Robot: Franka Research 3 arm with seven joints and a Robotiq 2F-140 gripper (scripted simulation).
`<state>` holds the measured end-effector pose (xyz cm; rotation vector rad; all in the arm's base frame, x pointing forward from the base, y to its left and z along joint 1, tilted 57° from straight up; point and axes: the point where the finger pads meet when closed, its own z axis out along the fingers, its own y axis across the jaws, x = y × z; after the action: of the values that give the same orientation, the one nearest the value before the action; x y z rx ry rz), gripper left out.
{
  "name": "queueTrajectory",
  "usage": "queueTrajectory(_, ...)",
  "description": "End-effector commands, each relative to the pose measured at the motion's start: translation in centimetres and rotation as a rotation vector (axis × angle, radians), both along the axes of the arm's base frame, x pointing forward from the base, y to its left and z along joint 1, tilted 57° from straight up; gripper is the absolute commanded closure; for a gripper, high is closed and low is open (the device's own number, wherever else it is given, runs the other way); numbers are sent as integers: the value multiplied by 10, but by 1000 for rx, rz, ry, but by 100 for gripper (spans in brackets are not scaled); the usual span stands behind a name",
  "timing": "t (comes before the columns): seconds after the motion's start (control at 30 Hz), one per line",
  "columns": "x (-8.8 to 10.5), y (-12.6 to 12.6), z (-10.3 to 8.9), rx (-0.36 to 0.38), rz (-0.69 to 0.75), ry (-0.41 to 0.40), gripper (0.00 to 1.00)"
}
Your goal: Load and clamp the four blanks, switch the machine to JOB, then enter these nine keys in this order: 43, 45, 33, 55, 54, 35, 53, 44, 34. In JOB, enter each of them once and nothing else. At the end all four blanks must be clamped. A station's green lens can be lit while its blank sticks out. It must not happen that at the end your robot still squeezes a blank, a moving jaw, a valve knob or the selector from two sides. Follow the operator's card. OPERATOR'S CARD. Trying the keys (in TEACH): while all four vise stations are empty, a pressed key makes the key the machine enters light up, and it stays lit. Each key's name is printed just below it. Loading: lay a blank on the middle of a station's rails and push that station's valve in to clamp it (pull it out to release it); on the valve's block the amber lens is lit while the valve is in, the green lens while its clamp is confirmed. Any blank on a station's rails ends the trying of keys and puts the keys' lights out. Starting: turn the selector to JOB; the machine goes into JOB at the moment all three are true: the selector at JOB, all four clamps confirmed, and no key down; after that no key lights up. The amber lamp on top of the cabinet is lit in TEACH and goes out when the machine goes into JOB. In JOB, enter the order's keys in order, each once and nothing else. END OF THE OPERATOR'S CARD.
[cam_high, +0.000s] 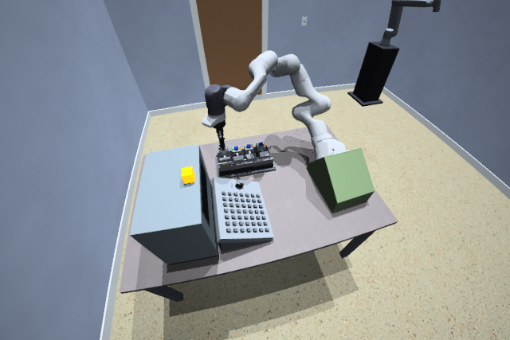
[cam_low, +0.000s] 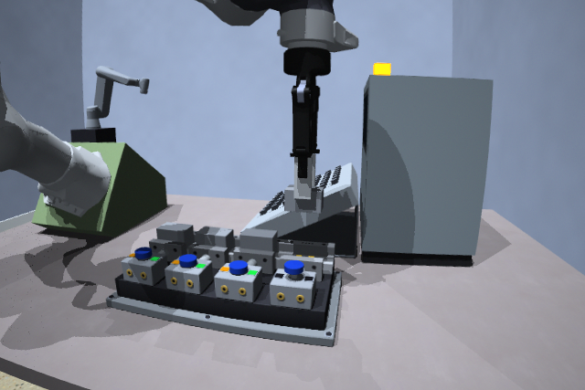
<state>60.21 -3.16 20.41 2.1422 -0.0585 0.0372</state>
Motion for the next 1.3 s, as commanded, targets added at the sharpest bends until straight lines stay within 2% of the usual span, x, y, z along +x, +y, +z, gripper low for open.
queueTrajectory(0.0, 1, 4, -1, 3, 0, -8, 100)
queueTrajectory(1.27, 3, 7, -1, 3, -4, -14, 100)
